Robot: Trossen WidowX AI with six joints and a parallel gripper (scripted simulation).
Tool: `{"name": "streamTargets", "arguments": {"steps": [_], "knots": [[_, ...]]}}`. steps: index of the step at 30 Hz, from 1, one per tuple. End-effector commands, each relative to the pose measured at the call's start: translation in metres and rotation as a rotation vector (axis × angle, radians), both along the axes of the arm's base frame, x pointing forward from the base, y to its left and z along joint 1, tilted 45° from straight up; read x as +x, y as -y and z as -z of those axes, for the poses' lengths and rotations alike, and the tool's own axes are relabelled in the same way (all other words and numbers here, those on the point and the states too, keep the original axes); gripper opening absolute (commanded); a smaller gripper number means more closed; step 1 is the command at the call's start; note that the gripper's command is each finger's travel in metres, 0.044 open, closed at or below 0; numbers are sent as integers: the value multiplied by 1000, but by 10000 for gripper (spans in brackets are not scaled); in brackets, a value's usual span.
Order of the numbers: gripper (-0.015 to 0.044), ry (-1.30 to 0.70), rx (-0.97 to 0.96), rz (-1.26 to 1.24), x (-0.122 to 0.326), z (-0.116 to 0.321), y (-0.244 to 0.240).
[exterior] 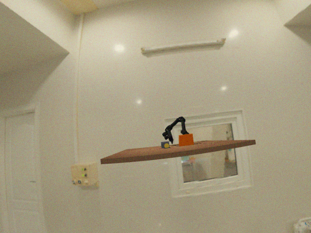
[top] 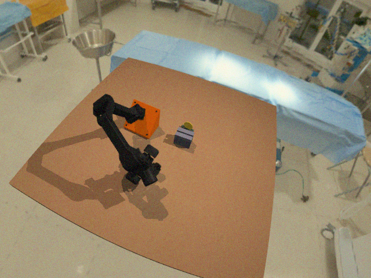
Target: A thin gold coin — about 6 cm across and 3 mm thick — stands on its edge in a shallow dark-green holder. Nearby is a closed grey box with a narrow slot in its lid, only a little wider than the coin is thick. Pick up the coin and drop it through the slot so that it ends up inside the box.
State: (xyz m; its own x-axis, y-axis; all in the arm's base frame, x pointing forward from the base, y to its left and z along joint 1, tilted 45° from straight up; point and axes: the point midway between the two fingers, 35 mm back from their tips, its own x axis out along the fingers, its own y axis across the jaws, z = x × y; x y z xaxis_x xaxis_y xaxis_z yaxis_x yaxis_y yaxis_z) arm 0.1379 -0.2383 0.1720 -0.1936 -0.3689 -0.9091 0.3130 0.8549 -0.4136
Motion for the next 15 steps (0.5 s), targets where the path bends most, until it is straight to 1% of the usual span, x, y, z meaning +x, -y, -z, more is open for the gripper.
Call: {"name": "streamTargets", "arguments": {"steps": [1,4,8,15], "knots": [[161,-7,-14,-20,41,16,-15],[161,-15,-14,-26,62,27,-27],[161,-34,-21,-32,101,52,-58],[161,-70,-90,-44,153,104,-141]]}}
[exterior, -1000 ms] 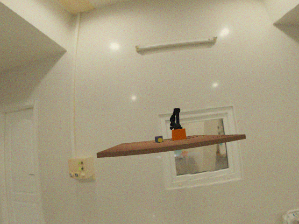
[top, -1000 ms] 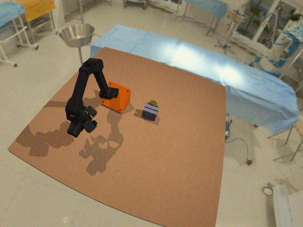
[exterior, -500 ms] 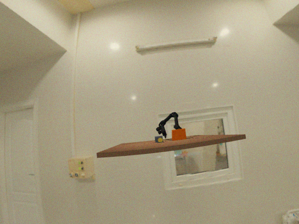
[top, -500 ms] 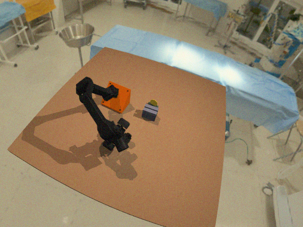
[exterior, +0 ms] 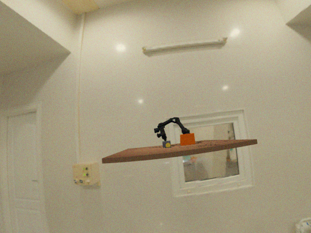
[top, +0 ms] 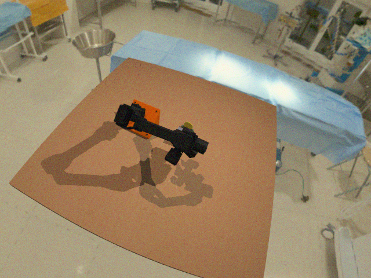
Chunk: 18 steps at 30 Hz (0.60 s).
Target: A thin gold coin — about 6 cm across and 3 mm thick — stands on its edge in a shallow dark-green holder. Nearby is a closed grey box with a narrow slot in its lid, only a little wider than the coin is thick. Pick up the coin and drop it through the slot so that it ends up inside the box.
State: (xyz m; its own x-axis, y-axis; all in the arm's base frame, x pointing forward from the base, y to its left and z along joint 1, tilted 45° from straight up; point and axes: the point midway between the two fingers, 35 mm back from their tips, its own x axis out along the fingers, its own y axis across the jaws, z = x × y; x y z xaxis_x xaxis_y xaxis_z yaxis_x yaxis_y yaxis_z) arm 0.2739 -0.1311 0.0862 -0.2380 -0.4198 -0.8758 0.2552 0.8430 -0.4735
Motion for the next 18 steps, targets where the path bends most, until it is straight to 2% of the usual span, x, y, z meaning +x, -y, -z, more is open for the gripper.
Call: {"name": "streamTargets", "arguments": {"steps": [1,6,12,18], "knots": [[161,-7,-56,-15,22,26,-47],[161,-3,-150,-52,32,63,-117],[161,49,-279,-119,19,105,-196],[161,59,-294,-128,15,112,-207]]}}
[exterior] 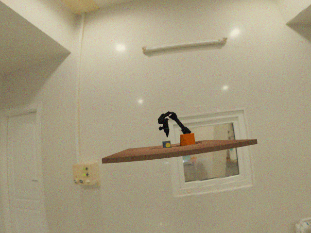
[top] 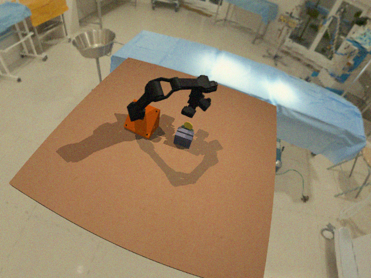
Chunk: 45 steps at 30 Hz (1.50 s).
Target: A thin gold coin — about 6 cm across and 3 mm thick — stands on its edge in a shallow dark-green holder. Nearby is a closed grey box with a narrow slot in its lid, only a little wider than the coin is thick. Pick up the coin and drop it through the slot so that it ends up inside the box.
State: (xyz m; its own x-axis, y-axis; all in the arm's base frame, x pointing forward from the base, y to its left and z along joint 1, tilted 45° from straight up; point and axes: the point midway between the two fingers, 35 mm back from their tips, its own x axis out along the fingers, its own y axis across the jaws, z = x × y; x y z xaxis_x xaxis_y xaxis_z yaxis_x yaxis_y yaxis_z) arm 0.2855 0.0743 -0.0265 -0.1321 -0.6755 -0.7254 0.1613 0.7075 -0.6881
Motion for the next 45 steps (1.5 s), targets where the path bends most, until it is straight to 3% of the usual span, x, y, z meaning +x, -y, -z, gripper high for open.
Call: {"name": "streamTargets", "arguments": {"steps": [1,7,45], "knots": [[161,29,-9,13,3,-1,-2],[161,29,-10,13,-1,25,22],[161,30,-11,13,-8,69,62]]}}
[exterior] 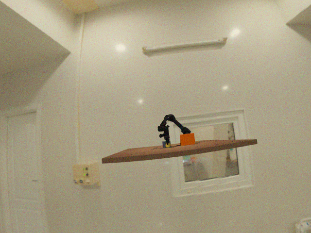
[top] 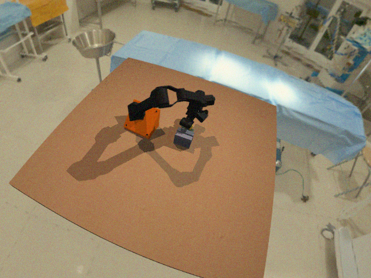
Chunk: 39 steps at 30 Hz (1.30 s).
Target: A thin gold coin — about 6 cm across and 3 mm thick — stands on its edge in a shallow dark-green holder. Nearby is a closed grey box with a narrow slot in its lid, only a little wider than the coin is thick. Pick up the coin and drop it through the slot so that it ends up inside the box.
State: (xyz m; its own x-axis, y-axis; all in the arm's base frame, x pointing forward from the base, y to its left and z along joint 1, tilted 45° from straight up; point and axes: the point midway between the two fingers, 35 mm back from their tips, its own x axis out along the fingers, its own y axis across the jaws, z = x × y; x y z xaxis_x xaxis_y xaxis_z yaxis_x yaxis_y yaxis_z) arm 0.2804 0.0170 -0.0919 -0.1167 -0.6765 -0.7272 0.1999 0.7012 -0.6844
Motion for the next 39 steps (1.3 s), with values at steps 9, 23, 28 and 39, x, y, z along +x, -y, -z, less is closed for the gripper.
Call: {"name": "streamTargets", "arguments": {"steps": [9,23,28,39], "knots": [[161,-8,-9,-5,-6,13,14],[0,-8,-9,-5,-7,16,17],[0,-8,-9,-5,-7,16,17],[0,-8,-6,-6,-1,1,0]]}}
